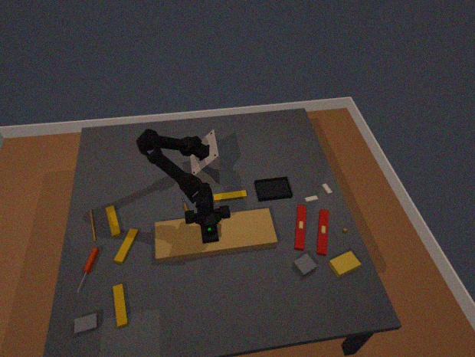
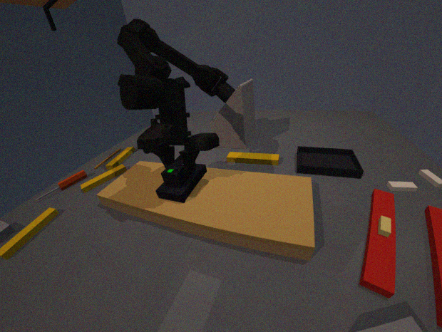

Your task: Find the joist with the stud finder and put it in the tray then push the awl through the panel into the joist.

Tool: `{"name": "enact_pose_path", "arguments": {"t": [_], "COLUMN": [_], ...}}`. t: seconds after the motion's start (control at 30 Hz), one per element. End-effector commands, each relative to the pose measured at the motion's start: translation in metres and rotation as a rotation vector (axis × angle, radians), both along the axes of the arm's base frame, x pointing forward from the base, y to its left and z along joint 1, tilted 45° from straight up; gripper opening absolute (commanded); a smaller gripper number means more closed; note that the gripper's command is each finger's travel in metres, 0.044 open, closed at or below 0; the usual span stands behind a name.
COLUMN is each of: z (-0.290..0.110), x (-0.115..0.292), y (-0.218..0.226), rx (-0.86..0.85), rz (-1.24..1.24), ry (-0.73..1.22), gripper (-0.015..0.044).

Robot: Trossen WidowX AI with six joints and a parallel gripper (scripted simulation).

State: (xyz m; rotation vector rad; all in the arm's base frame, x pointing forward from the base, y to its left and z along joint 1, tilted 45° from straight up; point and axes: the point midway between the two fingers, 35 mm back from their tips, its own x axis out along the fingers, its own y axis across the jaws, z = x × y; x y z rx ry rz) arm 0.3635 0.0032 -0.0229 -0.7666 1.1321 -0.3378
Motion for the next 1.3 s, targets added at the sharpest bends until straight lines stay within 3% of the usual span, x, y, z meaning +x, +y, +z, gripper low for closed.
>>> {"name": "enact_pose_path", "arguments": {"t": [0.0,1.27], "z": [0.015,0.100], "x": [0.003,0.017], "y": [-0.016,-0.098], "rx": [-0.009,-0.015], "rz": [-0.013,-0.013], "ry": [-0.013,-0.015], "gripper": [0.0000,0.0000]}}
